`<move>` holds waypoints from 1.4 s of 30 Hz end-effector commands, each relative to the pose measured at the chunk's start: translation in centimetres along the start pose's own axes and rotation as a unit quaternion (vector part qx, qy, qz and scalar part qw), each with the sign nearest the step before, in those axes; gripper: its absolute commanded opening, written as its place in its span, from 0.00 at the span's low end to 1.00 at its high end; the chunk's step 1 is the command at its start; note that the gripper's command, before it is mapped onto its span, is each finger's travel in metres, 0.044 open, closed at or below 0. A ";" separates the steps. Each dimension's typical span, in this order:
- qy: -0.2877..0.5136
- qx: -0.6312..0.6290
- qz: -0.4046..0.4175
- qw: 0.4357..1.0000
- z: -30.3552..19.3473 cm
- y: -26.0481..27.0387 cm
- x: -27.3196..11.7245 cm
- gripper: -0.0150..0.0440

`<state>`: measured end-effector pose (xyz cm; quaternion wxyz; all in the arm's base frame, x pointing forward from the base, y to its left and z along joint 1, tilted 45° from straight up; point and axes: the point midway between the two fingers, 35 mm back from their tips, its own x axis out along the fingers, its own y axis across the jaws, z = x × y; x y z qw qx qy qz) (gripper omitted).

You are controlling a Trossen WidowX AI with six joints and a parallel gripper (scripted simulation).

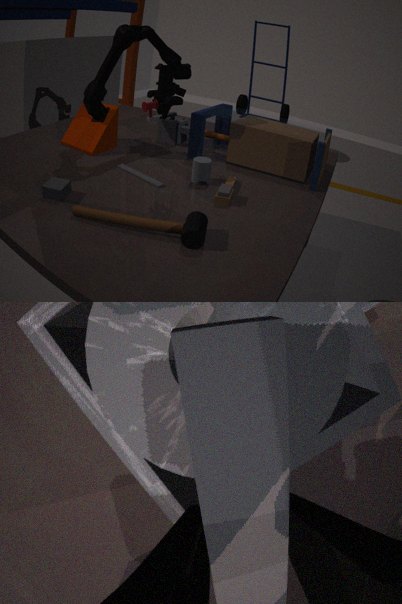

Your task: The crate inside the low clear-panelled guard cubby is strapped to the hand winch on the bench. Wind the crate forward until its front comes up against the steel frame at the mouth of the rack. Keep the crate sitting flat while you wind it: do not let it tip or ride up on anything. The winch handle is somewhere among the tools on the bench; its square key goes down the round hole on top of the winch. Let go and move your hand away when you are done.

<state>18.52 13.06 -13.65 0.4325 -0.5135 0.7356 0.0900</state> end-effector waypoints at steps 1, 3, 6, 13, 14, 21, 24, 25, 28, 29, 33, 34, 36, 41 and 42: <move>0.000 0.000 0.000 1.000 0.0 0.0 0.0 0.25; 0.005 0.000 0.000 1.000 0.0 0.0 -0.1 0.25; 0.012 0.000 0.001 1.000 0.1 0.0 -0.1 0.25; 0.046 0.000 0.001 0.999 0.6 0.0 -0.5 0.25; 0.050 0.000 0.001 0.999 0.6 0.0 -0.6 0.25; 0.042 0.000 0.000 0.999 0.6 0.0 -0.4 0.25; 0.042 0.000 0.000 0.999 0.6 0.0 -0.4 0.25; 0.042 0.002 0.000 0.999 0.6 0.0 -0.4 0.25; 0.042 0.030 0.001 0.999 0.6 0.3 -0.3 0.25; 0.041 0.036 0.001 0.998 0.6 0.3 -0.3 0.25; 0.041 0.043 0.002 0.998 0.6 0.4 -0.3 0.25; 0.041 0.053 0.002 0.998 0.6 0.5 -0.3 0.25; 0.041 0.075 0.003 0.996 0.6 0.7 -0.3 0.25; 0.041 0.082 0.003 0.996 0.6 0.7 -0.2 0.25; 0.041 0.092 0.003 0.995 0.6 0.8 -0.2 0.25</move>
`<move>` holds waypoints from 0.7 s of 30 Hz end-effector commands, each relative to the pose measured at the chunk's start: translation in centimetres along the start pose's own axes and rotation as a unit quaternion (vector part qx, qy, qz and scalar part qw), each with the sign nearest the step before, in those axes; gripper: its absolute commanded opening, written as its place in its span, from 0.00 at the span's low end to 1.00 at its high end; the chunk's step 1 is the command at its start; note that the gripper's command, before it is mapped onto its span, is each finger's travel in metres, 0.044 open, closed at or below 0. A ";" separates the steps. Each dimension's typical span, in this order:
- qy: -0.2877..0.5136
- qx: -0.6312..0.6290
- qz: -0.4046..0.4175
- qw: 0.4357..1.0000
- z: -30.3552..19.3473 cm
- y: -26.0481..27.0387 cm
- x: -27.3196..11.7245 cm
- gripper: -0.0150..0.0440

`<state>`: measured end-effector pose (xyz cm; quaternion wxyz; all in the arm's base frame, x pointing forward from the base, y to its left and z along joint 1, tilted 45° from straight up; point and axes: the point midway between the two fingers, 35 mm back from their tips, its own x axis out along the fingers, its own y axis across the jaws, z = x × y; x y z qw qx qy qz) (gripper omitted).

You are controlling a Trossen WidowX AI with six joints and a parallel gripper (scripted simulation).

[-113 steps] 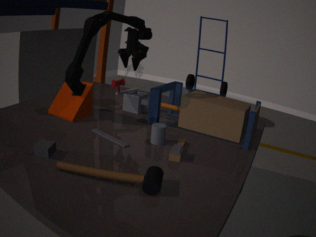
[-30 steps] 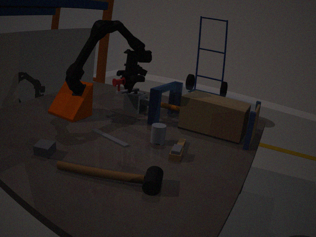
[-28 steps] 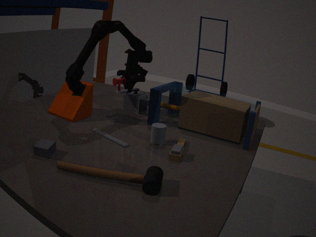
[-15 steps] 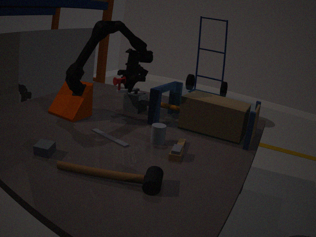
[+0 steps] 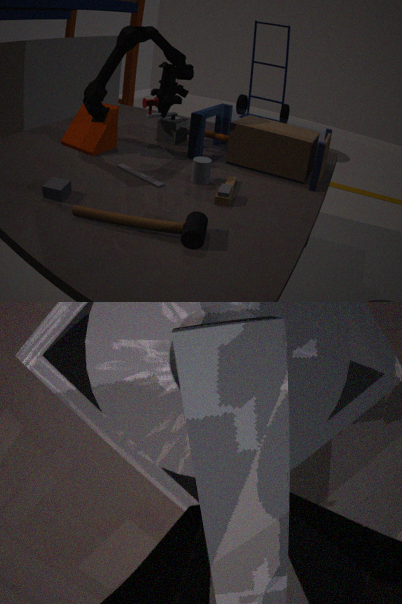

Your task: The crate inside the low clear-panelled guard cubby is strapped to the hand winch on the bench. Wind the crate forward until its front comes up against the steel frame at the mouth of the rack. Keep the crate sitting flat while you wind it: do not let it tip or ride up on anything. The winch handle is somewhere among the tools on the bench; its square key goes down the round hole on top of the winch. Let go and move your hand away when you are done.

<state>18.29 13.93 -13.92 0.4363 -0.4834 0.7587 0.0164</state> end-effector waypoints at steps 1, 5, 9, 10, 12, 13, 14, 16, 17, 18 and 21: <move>-0.001 0.034 0.004 0.999 0.1 0.3 0.1 0.25; -0.001 0.045 0.004 0.999 0.1 0.4 0.2 0.25; -0.001 0.073 0.007 0.997 0.1 0.6 0.2 0.25; -0.001 0.081 0.007 0.997 0.1 0.7 0.2 0.25; -0.001 0.084 0.008 0.996 0.2 0.7 0.2 0.25; -0.001 0.084 0.008 0.996 0.2 0.7 0.2 0.25; -0.001 0.084 0.008 0.996 0.2 0.7 0.2 0.25; -0.001 0.088 0.008 0.996 0.2 0.8 0.2 0.25; -0.001 0.088 0.008 0.996 0.2 0.8 0.3 0.25; -0.001 0.087 0.007 0.996 0.2 0.7 0.4 0.25; -0.001 0.085 0.006 0.996 0.2 0.7 0.6 0.25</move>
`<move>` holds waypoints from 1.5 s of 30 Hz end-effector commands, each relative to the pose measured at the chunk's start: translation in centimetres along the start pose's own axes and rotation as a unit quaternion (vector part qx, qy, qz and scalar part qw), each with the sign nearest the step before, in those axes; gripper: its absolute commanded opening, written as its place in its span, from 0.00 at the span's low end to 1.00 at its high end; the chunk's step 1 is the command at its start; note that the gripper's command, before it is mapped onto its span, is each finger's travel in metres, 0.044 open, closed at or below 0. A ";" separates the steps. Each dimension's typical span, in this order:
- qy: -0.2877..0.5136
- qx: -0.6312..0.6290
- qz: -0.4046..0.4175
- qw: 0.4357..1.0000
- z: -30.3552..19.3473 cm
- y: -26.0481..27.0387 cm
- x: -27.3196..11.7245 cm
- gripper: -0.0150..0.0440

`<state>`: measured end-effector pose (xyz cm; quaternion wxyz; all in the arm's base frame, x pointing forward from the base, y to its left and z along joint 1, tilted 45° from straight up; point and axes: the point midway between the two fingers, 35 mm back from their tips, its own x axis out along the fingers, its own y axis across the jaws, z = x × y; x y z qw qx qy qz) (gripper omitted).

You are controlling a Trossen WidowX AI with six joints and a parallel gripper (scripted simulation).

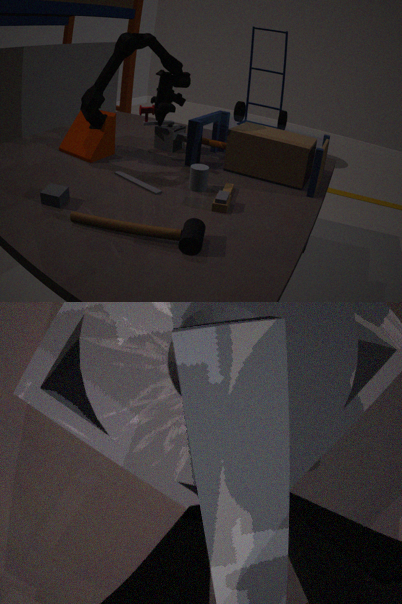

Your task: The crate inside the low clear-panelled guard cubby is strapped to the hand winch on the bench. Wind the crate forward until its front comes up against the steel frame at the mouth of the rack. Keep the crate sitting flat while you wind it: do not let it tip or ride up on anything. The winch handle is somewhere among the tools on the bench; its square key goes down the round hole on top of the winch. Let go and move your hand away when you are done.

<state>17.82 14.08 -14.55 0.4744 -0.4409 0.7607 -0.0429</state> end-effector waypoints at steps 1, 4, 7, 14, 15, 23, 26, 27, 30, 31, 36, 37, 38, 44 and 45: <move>-0.001 0.003 0.000 1.000 0.1 0.0 0.3 0.25; -0.001 -0.005 -0.001 1.000 0.1 0.0 0.4 0.25; -0.001 -0.018 -0.002 1.000 0.1 -0.2 0.6 0.25; -0.001 -0.019 -0.002 1.000 0.1 -0.2 0.9 0.25; -0.001 -0.018 -0.002 1.000 0.1 -0.2 0.9 0.25; -0.001 0.001 0.000 1.000 0.0 0.1 1.1 0.25; -0.001 0.001 0.000 1.000 0.0 0.1 1.1 0.25; -0.001 0.004 0.000 1.000 0.0 0.1 1.1 0.25; -0.001 0.022 0.001 1.000 0.0 0.3 1.1 0.25; -0.001 0.022 0.001 1.000 0.0 0.3 1.1 0.25; -0.001 0.023 0.001 1.000 0.0 0.3 1.1 0.25; -0.001 0.023 0.001 1.000 0.0 0.3 1.1 0.25; -0.001 0.023 0.001 1.000 0.0 0.3 1.1 0.25; -0.001 -0.012 -0.002 1.000 0.0 -0.1 1.1 0.25; -0.001 -0.012 -0.002 1.000 0.0 -0.1 1.1 0.25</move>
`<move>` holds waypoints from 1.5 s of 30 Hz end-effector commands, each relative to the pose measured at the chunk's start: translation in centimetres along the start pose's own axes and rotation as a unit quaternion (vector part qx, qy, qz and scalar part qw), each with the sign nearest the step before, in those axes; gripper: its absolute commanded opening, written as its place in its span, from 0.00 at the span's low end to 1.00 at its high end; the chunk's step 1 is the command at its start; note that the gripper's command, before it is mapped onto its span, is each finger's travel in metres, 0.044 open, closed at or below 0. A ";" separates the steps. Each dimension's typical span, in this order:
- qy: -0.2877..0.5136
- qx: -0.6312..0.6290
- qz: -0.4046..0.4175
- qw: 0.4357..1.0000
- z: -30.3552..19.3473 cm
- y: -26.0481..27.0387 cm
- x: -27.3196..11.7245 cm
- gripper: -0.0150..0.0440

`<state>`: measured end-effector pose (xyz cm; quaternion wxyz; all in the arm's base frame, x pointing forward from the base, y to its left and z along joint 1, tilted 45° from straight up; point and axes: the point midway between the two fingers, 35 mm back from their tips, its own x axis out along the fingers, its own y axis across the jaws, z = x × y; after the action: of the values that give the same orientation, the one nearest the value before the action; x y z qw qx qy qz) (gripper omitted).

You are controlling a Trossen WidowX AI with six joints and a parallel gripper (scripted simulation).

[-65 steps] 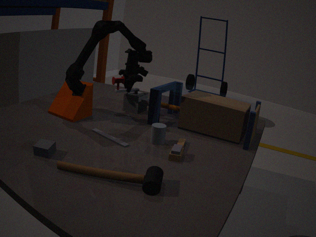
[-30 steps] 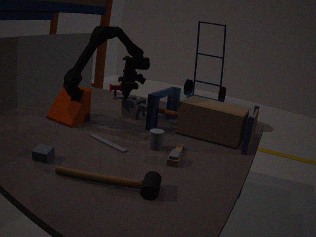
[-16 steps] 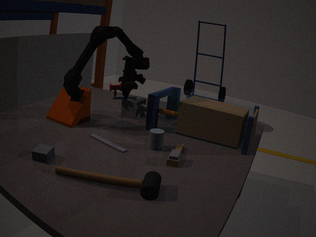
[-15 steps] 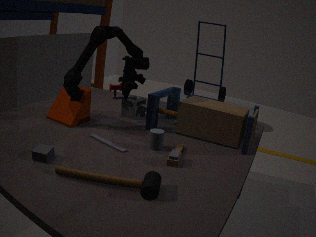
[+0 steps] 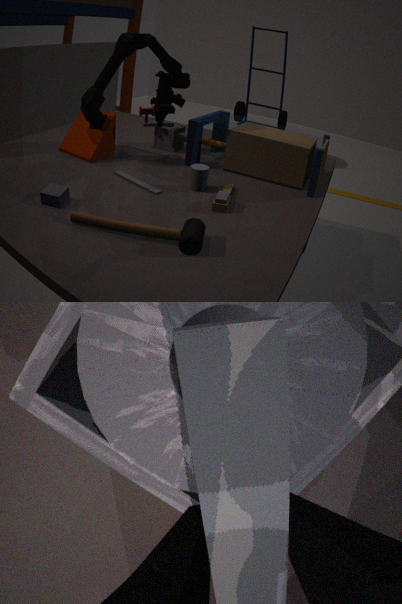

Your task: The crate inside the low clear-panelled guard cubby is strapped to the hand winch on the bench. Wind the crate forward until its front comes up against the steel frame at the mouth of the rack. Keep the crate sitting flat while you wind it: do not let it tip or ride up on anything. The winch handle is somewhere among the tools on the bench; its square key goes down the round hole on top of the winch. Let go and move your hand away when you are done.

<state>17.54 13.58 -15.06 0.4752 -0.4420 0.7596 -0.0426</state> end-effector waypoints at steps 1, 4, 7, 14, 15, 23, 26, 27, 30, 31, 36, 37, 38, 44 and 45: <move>0.001 -0.012 0.000 1.000 0.1 -0.2 0.4 0.25; 0.001 -0.013 0.000 1.000 0.1 -0.2 0.4 0.25; 0.001 -0.024 -0.001 1.000 0.1 -0.3 0.4 0.25; 0.001 -0.036 -0.002 0.999 0.1 -0.4 0.4 0.25; 0.001 -0.036 -0.002 0.999 0.1 -0.4 0.4 0.25; 0.001 -0.014 0.000 1.000 0.1 -0.2 0.4 0.25; 0.001 -0.014 0.000 1.000 0.1 -0.2 0.4 0.25; 0.001 -0.014 0.000 1.000 0.1 -0.2 0.4 0.25; 0.001 -0.011 0.000 1.000 0.1 -0.1 0.4 0.25; 0.001 -0.003 0.000 1.000 0.1 -0.1 0.4 0.25; 0.001 0.008 0.001 1.000 0.1 0.0 0.4 0.25; 0.001 0.008 0.001 1.000 0.1 0.0 0.4 0.25; 0.001 0.009 0.001 1.000 0.1 0.0 0.4 0.25; 0.001 0.014 0.002 1.000 0.1 0.1 0.4 0.25; 0.001 0.014 0.002 1.000 0.1 0.1 0.4 0.25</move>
<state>17.58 13.54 -15.03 0.4784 -0.4396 0.7588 -0.0465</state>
